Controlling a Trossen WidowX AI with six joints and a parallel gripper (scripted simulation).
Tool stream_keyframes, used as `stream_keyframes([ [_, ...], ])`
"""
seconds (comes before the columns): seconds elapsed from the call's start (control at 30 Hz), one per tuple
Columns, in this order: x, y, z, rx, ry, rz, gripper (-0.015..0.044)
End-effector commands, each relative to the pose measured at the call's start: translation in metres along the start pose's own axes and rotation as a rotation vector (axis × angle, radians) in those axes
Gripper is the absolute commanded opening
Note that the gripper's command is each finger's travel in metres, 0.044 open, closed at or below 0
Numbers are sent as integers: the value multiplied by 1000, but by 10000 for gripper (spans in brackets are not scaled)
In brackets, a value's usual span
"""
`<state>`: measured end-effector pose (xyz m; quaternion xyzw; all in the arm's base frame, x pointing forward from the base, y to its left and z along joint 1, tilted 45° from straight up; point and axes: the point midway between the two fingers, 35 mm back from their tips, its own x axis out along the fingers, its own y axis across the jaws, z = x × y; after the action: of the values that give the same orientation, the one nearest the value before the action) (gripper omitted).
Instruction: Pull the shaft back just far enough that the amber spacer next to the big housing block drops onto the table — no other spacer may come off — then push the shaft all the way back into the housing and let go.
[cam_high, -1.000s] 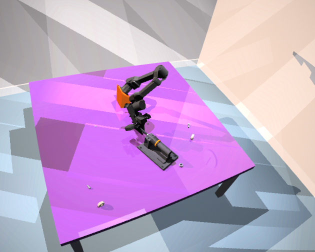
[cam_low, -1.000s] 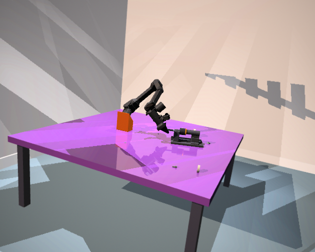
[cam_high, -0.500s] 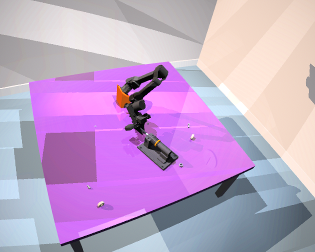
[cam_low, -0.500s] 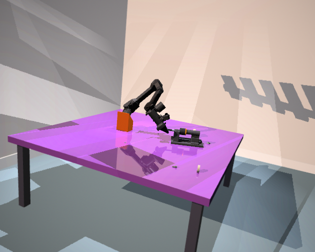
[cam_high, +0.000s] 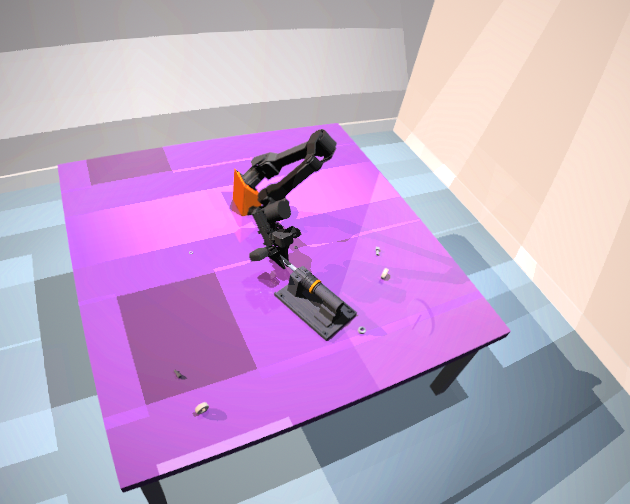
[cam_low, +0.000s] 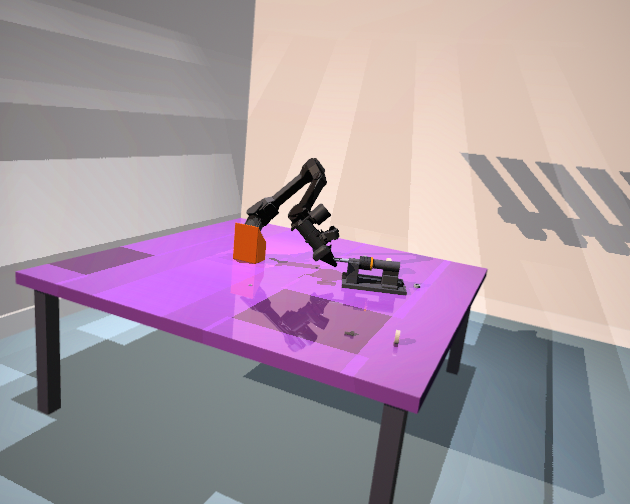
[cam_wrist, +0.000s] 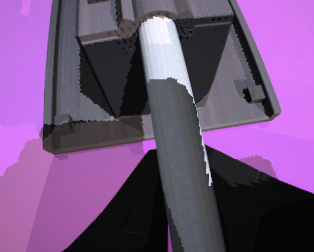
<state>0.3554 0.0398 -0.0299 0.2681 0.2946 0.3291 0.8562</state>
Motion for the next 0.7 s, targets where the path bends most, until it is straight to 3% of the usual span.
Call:
stream_keyframes([
  [0.0, -1, 0, -1, -4, 0, 4, 0],
  [0.67, -2, 0, -2, -4, 0, 4, 0],
])
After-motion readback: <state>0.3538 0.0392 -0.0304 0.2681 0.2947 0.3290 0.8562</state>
